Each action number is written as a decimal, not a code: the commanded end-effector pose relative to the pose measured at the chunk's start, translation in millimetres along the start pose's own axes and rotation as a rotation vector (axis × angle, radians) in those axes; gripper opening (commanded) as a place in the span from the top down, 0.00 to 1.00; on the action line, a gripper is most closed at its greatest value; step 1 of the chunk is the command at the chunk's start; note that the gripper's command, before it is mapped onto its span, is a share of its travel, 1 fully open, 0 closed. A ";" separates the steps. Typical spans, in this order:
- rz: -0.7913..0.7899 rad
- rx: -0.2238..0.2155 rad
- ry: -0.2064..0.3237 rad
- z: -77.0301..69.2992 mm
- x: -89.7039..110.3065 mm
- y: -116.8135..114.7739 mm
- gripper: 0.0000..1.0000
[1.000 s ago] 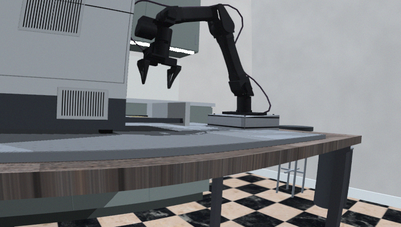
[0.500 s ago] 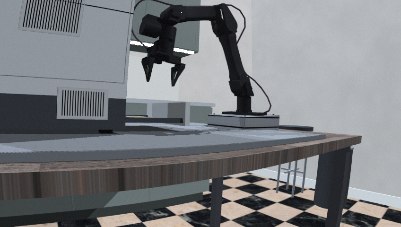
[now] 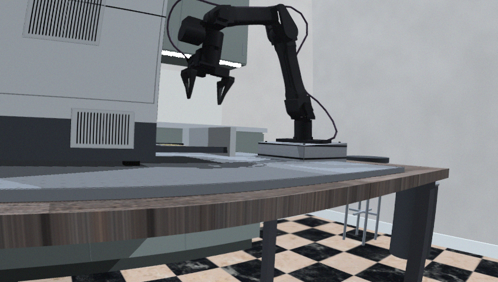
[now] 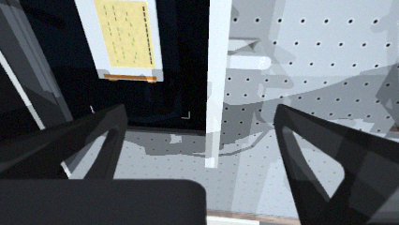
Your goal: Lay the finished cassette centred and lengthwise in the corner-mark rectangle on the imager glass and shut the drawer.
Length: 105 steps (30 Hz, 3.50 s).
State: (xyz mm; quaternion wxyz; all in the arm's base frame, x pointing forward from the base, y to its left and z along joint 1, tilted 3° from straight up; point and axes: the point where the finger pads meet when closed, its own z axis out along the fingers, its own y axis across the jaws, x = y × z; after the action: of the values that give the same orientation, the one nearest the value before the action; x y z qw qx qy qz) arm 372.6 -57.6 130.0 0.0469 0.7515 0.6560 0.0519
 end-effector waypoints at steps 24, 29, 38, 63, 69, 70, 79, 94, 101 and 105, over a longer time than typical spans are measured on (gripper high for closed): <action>0.007 -0.003 -0.004 -14.0 -5.7 -11.2 0.00; 0.007 -0.003 -0.004 -14.0 -5.7 -11.2 0.00; 0.007 -0.003 -0.004 -14.0 -5.7 -11.2 0.00; -0.361 0.015 0.019 -32.5 0.2 -67.5 0.65; -0.527 0.023 0.026 -40.5 2.1 -91.0 0.65; -0.527 0.023 0.026 -40.5 2.1 -91.0 0.65; -0.827 0.031 0.035 -47.1 2.5 -95.6 0.65; -1.274 0.056 0.045 -46.9 4.5 -95.7 0.65; -1.508 0.068 0.054 -46.9 4.7 -95.7 0.65; -1.577 0.052 0.049 -51.4 6.7 -95.9 0.65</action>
State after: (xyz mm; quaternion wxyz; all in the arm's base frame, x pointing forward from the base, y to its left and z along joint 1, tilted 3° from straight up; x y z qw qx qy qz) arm 269.3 -39.1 155.6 0.0248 0.1239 0.9920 0.0075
